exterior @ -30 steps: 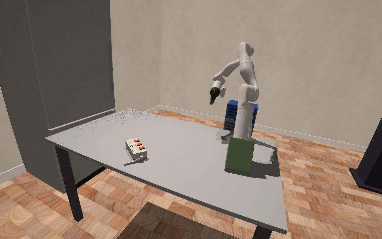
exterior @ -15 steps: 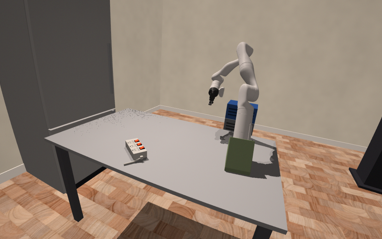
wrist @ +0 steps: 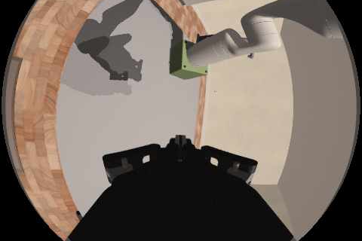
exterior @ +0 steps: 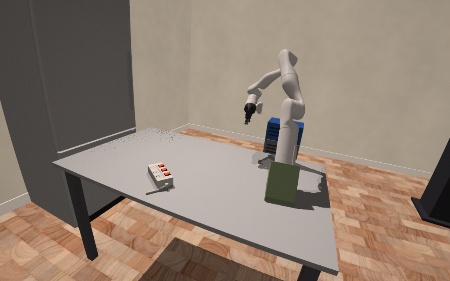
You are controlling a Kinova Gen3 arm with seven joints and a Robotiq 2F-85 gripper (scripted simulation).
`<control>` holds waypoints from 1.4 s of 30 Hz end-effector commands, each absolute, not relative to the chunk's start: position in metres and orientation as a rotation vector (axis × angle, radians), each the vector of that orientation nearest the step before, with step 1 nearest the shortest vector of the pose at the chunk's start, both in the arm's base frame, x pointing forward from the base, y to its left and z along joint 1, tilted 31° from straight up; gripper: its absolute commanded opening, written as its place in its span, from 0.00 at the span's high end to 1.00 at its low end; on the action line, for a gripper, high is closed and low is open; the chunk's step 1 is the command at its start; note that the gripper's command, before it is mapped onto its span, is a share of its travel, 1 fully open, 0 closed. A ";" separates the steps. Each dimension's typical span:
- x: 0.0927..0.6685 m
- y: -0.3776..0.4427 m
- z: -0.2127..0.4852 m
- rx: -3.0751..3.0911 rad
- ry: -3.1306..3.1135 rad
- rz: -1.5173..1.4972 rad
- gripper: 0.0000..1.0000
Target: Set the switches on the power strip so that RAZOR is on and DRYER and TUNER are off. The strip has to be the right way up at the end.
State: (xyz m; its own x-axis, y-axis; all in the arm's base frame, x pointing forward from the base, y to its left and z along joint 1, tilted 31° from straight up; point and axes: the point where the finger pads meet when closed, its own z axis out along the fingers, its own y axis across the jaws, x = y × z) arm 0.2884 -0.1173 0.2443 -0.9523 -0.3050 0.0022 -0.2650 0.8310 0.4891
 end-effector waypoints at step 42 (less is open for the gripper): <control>0.312 -0.107 0.232 0.384 -2.925 -0.609 1.00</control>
